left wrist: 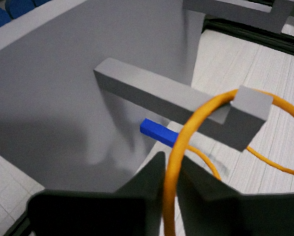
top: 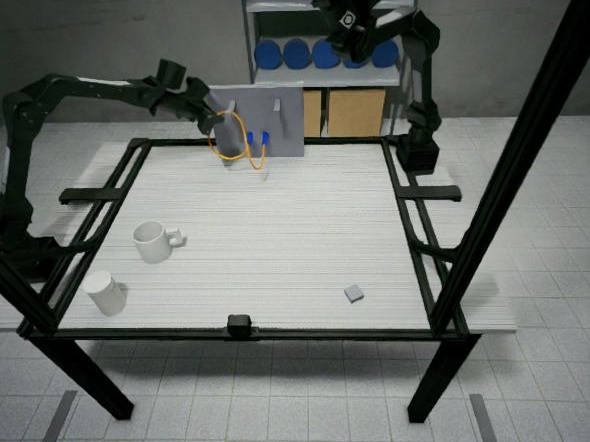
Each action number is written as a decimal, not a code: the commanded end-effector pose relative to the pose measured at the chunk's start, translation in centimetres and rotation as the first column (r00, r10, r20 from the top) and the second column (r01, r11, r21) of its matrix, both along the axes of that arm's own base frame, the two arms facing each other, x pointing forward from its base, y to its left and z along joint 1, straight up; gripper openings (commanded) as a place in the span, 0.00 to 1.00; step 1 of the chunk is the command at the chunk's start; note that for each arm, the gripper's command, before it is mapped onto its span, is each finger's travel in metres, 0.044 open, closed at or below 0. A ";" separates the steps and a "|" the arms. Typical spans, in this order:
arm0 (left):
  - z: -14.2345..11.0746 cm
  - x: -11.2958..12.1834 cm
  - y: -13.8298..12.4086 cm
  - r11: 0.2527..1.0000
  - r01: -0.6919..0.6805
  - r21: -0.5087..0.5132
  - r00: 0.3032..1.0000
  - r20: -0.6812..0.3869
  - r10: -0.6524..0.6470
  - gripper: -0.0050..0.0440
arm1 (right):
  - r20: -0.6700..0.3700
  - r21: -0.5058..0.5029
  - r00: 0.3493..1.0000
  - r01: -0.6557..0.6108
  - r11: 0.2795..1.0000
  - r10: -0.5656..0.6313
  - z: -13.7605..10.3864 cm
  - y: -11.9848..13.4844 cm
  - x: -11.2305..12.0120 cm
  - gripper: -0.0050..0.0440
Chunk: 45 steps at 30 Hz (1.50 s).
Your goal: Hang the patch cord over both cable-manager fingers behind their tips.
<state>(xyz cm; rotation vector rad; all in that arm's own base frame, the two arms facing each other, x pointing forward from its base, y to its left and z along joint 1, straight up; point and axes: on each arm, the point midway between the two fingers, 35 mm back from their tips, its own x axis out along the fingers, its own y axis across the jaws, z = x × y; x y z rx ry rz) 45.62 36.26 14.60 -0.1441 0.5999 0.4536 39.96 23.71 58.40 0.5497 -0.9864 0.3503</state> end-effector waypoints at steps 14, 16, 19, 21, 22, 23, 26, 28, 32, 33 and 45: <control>1.6 0.0 0.1 1.000 0.001 0.022 1.000 0.024 -0.002 0.15 | -0.246 -0.170 0.962 0.074 0.983 -0.115 -11.2 -0.8 6.8 1.00; 1.6 0.0 0.1 1.000 0.001 0.022 1.000 0.024 -0.002 0.15 | -0.275 -0.192 0.952 0.079 0.978 -0.131 -12.7 -1.1 7.5 1.00; 1.6 0.0 0.1 1.000 0.001 0.022 1.000 0.024 -0.002 0.15 | -0.316 -0.221 0.936 0.085 0.971 -0.154 -14.9 -1.6 8.3 1.00; 1.6 0.0 0.1 1.000 0.001 0.022 1.000 0.024 -0.002 0.15 | -0.342 -0.240 0.924 0.088 0.967 -0.169 -16.3 -1.9 8.8 1.00; 1.6 0.0 0.1 1.000 0.001 0.022 1.000 0.024 -0.002 0.15 | -0.342 -0.240 0.924 0.088 0.967 -0.169 -16.3 -1.9 8.8 1.00; 1.6 0.0 0.1 1.000 0.001 0.022 1.000 0.024 -0.002 0.15 | -0.342 -0.240 0.924 0.088 0.967 -0.169 -16.3 -1.9 8.8 1.00; 1.6 0.0 0.1 1.000 0.001 0.022 1.000 0.024 -0.002 0.15 | -0.399 -0.283 0.894 0.092 0.955 -0.204 -19.5 -2.7 9.8 1.00; 1.6 0.0 0.1 1.000 0.001 0.022 1.000 0.024 -0.002 0.15 | -0.423 -0.300 0.879 0.093 0.949 -0.220 -20.9 -3.1 10.1 1.00; 1.6 0.0 0.1 1.000 0.001 0.022 1.000 0.024 -0.002 0.15 | -0.473 -0.337 0.843 0.093 0.937 -0.254 -24.0 -4.1 10.7 1.00; 1.6 0.0 0.1 1.000 0.001 0.022 1.000 0.024 -0.002 0.15 | -0.485 -0.345 0.834 0.093 0.934 -0.262 -24.8 -4.4 10.8 1.00; 1.6 0.0 0.1 1.000 0.001 0.022 1.000 0.024 -0.002 0.15 | -0.608 -0.439 0.709 0.074 0.895 -0.357 -33.4 -7.7 11.2 1.00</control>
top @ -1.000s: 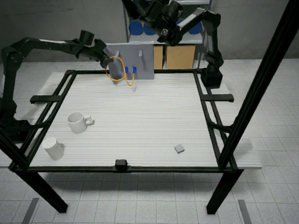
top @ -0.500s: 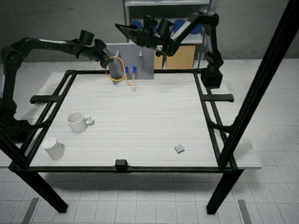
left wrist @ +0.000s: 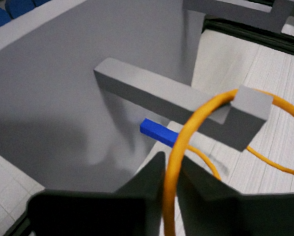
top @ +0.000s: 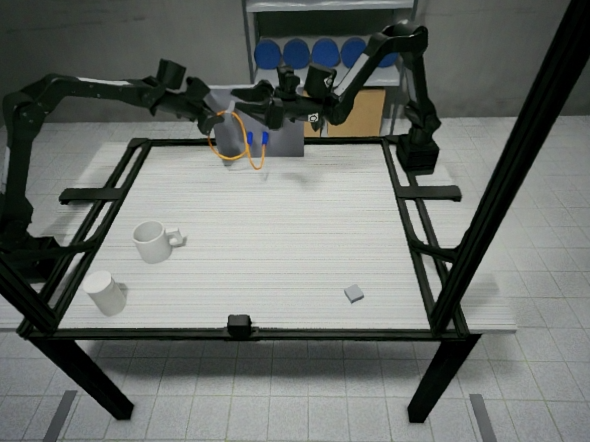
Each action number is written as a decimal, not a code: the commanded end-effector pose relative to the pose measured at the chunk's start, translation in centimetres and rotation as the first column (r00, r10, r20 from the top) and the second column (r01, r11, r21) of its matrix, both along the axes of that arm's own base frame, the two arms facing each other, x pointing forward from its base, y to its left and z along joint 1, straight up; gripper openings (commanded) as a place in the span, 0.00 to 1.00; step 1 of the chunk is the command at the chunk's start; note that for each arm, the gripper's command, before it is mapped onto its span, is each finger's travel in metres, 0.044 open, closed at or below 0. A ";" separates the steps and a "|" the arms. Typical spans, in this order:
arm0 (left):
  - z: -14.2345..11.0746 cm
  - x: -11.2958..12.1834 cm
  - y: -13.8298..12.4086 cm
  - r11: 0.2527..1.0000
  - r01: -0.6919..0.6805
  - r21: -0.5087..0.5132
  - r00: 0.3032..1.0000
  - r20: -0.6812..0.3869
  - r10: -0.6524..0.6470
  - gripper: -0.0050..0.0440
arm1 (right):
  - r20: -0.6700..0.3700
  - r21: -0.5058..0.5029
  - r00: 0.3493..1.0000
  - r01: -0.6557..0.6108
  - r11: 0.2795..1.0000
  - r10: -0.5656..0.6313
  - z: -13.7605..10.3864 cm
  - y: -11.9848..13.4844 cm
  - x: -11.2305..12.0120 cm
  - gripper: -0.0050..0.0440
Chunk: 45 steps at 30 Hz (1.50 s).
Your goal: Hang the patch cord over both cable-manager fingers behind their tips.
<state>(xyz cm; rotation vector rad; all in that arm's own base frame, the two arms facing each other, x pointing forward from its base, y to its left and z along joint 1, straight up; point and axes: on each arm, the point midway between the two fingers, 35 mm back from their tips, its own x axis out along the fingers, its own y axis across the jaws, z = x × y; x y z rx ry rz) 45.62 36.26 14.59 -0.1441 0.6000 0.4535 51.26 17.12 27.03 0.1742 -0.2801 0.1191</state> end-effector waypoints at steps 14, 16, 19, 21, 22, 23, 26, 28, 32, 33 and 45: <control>1.6 0.0 0.1 1.000 0.001 0.022 1.000 0.024 -0.002 0.15 | -0.283 -0.126 0.952 0.081 0.989 -0.114 -12.3 -6.0 -2.4 1.00; 1.6 0.0 0.1 1.000 0.001 0.022 1.000 0.024 -0.002 0.15 | -0.314 -0.140 0.941 0.088 0.986 -0.129 -13.7 -6.7 -2.9 1.00; 1.6 0.0 0.1 1.000 0.001 0.022 1.000 0.024 -0.002 0.15 | -0.367 -0.164 0.918 0.099 0.982 -0.153 -15.9 -8.0 -3.9 1.00; 1.6 0.0 0.1 1.000 0.001 0.022 1.000 0.024 -0.002 0.15 | -0.402 -0.180 0.900 0.104 0.978 -0.170 -17.4 -8.8 -4.7 1.00; 1.6 0.0 0.1 1.000 0.001 0.022 1.000 0.024 -0.002 0.15 | -0.418 -0.186 0.891 0.106 0.977 -0.176 -18.0 -9.2 -5.2 1.00; 1.6 0.0 0.1 1.000 0.001 0.022 1.000 0.024 -0.002 0.15 | -0.432 -0.189 0.884 0.106 0.976 -0.180 -18.7 -9.8 -5.7 1.00; 1.6 0.0 0.1 1.000 0.001 0.022 1.000 0.024 -0.002 0.15 | -0.451 -0.187 0.871 0.122 0.975 -0.196 -19.4 -11.4 -7.0 1.00; 1.6 0.0 0.1 1.000 0.001 0.022 1.000 0.024 -0.002 0.15 | -0.452 -0.186 0.869 0.128 0.974 -0.200 -19.4 -11.8 -7.3 1.00; 1.6 0.0 0.1 1.000 0.001 0.022 1.000 0.024 -0.002 0.15 | -0.467 -0.192 0.858 0.137 0.972 -0.213 -20.1 -12.8 -8.2 1.00; 1.6 0.0 0.1 1.000 0.001 0.022 1.000 0.024 -0.002 0.15 | -0.472 -0.192 0.855 0.139 0.971 -0.216 -20.2 -13.0 -8.4 1.00; 1.6 0.0 0.1 1.000 0.001 0.022 1.000 0.024 -0.002 0.15 | -0.485 -0.196 0.846 0.141 0.970 -0.221 -20.8 -13.4 -8.9 1.00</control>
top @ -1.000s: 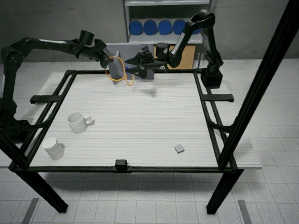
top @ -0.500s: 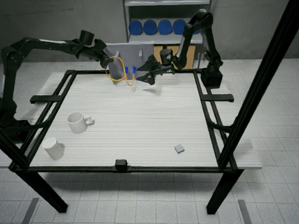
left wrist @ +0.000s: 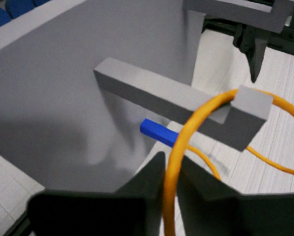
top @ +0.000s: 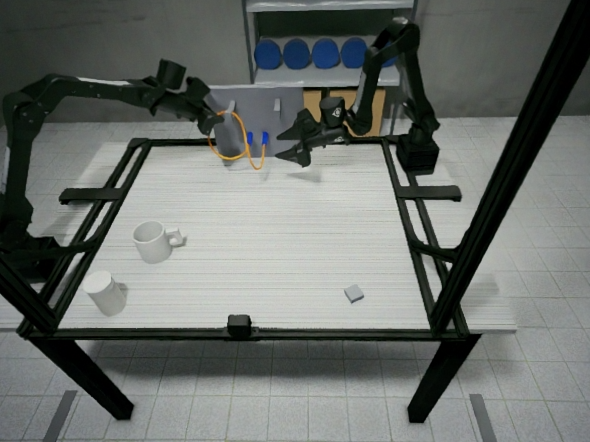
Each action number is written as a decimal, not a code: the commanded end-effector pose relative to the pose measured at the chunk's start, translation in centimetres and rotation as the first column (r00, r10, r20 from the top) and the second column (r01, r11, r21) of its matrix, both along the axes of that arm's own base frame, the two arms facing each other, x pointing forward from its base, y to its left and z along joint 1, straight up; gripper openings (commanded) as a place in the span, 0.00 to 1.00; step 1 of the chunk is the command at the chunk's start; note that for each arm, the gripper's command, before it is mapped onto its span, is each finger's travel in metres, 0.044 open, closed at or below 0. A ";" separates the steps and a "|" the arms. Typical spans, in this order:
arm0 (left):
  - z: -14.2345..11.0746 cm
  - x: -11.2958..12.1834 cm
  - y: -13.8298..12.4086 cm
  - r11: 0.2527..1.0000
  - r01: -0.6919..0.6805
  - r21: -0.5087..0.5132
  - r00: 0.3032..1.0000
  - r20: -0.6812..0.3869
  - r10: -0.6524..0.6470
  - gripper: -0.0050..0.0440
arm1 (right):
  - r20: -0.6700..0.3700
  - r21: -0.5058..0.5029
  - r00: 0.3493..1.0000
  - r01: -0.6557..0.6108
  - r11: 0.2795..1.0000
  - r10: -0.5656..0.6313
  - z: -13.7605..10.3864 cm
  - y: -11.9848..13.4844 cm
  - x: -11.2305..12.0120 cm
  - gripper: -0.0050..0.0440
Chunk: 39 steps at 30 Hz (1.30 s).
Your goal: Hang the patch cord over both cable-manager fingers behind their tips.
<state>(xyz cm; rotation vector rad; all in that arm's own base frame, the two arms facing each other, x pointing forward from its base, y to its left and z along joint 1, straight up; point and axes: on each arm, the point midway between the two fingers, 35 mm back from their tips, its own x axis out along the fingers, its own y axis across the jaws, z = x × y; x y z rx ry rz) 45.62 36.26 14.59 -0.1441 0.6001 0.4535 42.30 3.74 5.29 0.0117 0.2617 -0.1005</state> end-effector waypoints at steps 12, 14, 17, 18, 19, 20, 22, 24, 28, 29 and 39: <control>1.6 0.0 0.1 1.000 0.001 0.022 1.000 0.024 -0.002 0.15 | 0.022 0.008 1.000 -0.003 1.000 0.003 0.8 0.1 0.6 1.00; 1.6 0.0 0.1 1.000 0.001 0.022 1.000 0.024 -0.002 0.15 | 0.017 0.007 1.000 -0.003 1.000 0.003 0.6 0.1 0.7 1.00; 1.6 0.0 0.1 1.000 0.001 0.022 1.000 0.024 -0.002 0.15 | 0.015 0.006 1.000 -0.003 1.000 0.003 0.5 0.2 0.7 1.00; 1.6 0.0 0.1 1.000 0.001 0.022 1.000 0.024 -0.002 0.15 | 0.015 0.006 1.000 -0.003 1.000 0.003 0.5 0.2 0.7 1.00; 1.6 0.0 0.1 1.000 0.001 0.022 1.000 0.024 -0.002 0.15 | 0.019 0.007 1.000 -0.003 1.000 0.003 0.7 0.2 0.7 1.00; 1.6 0.0 0.1 1.000 0.001 0.022 1.000 0.024 -0.002 0.15 | 0.019 0.007 1.000 -0.003 1.000 0.003 0.6 0.2 0.8 1.00; 1.6 0.0 0.1 1.000 0.001 0.022 1.000 0.024 -0.002 0.15 | 0.015 0.006 1.000 -0.003 1.000 0.003 0.5 0.2 0.9 1.00; 1.6 0.0 0.1 1.000 0.001 0.022 1.000 0.024 -0.002 0.15 | 0.015 0.006 1.000 -0.003 1.000 0.003 0.5 0.2 1.0 1.00; 1.6 0.0 0.1 1.000 0.001 0.022 1.000 0.024 -0.002 0.15 | 0.015 0.006 1.000 -0.001 1.000 0.001 0.5 0.3 1.3 1.00; 1.6 0.0 0.1 1.000 0.001 0.022 1.000 0.024 -0.002 0.15 | 0.015 0.006 1.000 -0.001 1.000 0.001 0.5 0.3 1.4 1.00; 1.6 0.0 0.1 1.000 0.001 0.022 1.000 0.024 -0.002 0.15 | 0.016 0.006 1.000 -0.002 1.000 0.002 0.5 0.5 2.2 1.00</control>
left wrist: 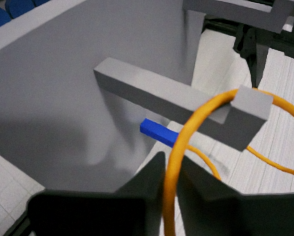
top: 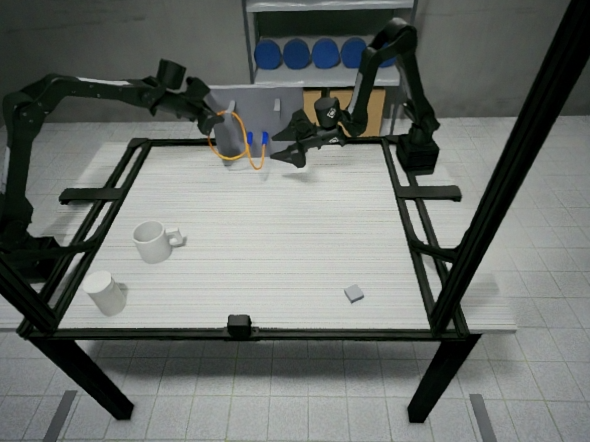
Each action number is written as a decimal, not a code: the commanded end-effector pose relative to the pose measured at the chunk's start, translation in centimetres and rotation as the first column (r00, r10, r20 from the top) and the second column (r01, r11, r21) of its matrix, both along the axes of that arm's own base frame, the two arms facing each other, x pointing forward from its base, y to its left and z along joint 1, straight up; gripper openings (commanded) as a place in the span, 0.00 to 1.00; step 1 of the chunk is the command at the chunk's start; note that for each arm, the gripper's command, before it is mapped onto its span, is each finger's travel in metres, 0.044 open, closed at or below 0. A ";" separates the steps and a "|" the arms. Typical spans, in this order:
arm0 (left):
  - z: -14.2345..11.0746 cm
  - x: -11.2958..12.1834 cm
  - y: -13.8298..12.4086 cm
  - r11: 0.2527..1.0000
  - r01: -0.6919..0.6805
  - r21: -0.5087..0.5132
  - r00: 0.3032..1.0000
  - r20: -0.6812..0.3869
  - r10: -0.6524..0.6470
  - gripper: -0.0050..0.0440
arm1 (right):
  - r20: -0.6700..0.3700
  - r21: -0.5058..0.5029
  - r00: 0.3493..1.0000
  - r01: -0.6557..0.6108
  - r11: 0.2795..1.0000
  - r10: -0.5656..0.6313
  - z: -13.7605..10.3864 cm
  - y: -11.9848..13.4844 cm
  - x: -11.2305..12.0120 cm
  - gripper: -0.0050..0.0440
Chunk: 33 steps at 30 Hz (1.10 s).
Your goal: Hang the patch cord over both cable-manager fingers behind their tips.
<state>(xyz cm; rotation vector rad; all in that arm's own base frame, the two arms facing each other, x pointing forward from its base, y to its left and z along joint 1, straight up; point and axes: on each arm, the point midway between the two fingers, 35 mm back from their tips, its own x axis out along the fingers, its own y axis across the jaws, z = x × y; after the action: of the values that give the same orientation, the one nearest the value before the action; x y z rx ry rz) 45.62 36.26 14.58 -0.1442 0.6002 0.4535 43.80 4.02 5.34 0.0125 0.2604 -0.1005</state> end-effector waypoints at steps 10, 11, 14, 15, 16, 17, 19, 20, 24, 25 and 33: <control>1.6 0.0 0.1 1.000 0.001 0.022 1.000 0.024 -0.002 0.15 | 0.016 0.005 1.000 -0.001 1.000 0.001 0.6 0.5 1.9 1.00; 1.6 0.0 0.1 1.000 0.001 0.022 1.000 0.024 -0.002 0.15 | 0.016 0.005 1.000 -0.001 1.000 0.001 0.6 0.6 2.1 1.00; 1.6 0.0 0.1 1.000 0.001 0.022 1.000 0.024 -0.002 0.15 | 0.016 0.005 1.000 0.000 1.000 0.000 0.6 0.6 2.2 1.00; 1.6 0.0 0.1 1.000 0.001 0.022 1.000 0.024 -0.002 0.15 | 0.016 0.005 1.000 0.000 1.000 0.000 0.6 0.6 2.4 1.00; 1.6 0.0 0.1 1.000 0.001 0.022 1.000 0.024 -0.002 0.15 | 0.016 0.005 1.000 0.000 1.000 0.000 0.6 0.7 2.5 1.00; 1.6 0.0 0.1 1.000 0.001 0.022 1.000 0.024 -0.002 0.15 | 0.016 0.005 1.000 0.000 1.000 0.000 0.6 0.7 2.7 1.00; 1.6 0.0 0.1 1.000 0.001 0.022 1.000 0.024 -0.002 0.15 | 0.016 0.005 1.000 0.001 1.000 -0.001 0.6 0.8 3.0 1.00; 1.6 0.0 0.1 1.000 0.001 0.022 1.000 0.024 -0.002 0.15 | 0.017 0.005 1.000 0.001 1.000 -0.001 0.6 0.8 3.1 1.00; 1.6 0.0 0.1 1.000 0.001 0.022 1.000 0.024 -0.002 0.15 | 0.017 0.005 1.000 0.001 1.000 -0.001 0.7 0.9 3.7 1.00; 1.6 0.0 0.1 1.000 0.001 0.022 1.000 0.024 -0.002 0.15 | 0.017 0.005 1.000 0.001 1.000 -0.001 0.7 1.0 3.9 1.00; 1.6 0.0 0.1 1.000 0.001 0.022 1.000 0.024 -0.002 0.15 | 0.018 0.005 1.000 0.001 1.000 -0.001 0.7 1.2 4.8 1.00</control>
<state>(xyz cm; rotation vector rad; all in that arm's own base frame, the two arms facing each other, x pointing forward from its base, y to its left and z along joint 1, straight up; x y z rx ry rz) 45.62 36.26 14.58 -0.1442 0.6002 0.4535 47.79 4.96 5.39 0.0127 0.2609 -0.0984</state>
